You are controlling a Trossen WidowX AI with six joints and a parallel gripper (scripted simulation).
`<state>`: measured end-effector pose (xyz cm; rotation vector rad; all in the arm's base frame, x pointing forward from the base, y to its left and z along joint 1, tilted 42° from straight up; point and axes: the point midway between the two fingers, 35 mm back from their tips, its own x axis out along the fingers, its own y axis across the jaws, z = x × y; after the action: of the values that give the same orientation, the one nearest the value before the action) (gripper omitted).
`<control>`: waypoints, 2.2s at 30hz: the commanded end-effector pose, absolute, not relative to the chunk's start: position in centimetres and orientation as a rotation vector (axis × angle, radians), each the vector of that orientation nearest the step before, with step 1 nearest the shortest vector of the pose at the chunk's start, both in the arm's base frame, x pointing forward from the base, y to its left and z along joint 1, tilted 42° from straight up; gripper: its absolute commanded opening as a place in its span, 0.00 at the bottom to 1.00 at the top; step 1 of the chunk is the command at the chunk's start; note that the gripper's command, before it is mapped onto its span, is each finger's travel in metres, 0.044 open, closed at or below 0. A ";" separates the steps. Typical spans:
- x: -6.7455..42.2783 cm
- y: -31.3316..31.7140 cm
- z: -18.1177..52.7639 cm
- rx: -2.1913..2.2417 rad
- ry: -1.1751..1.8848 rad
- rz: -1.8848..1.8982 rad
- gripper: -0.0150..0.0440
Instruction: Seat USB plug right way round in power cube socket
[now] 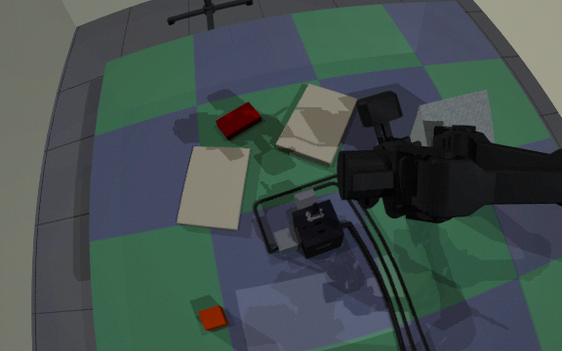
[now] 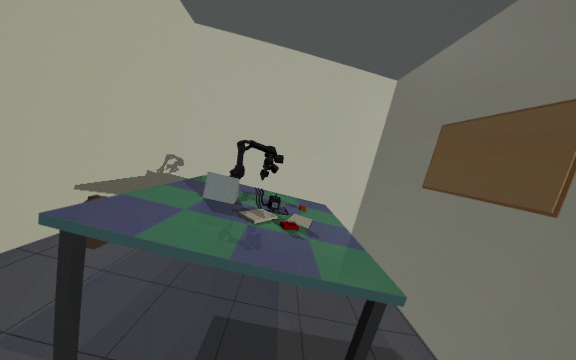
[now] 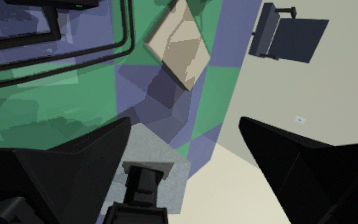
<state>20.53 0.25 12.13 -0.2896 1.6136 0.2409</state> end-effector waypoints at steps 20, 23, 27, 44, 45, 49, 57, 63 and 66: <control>30.6 7.6 7.5 1.458 1.885 -0.637 1.00; 30.6 7.6 7.5 1.458 1.885 -0.637 1.00; 30.6 7.6 7.4 1.458 1.885 -0.637 1.00; 30.3 8.7 6.2 1.458 1.885 -0.636 1.00; 30.3 8.7 6.2 1.458 1.885 -0.636 1.00; 30.2 9.0 5.9 1.458 1.886 -0.636 1.00; 30.1 9.5 5.3 1.458 1.886 -0.636 1.00; 30.1 9.4 5.4 1.456 1.882 -0.634 0.91; 30.1 9.4 5.4 1.456 1.882 -0.634 0.78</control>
<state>30.10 9.41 5.35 1.4549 1.8831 -0.6350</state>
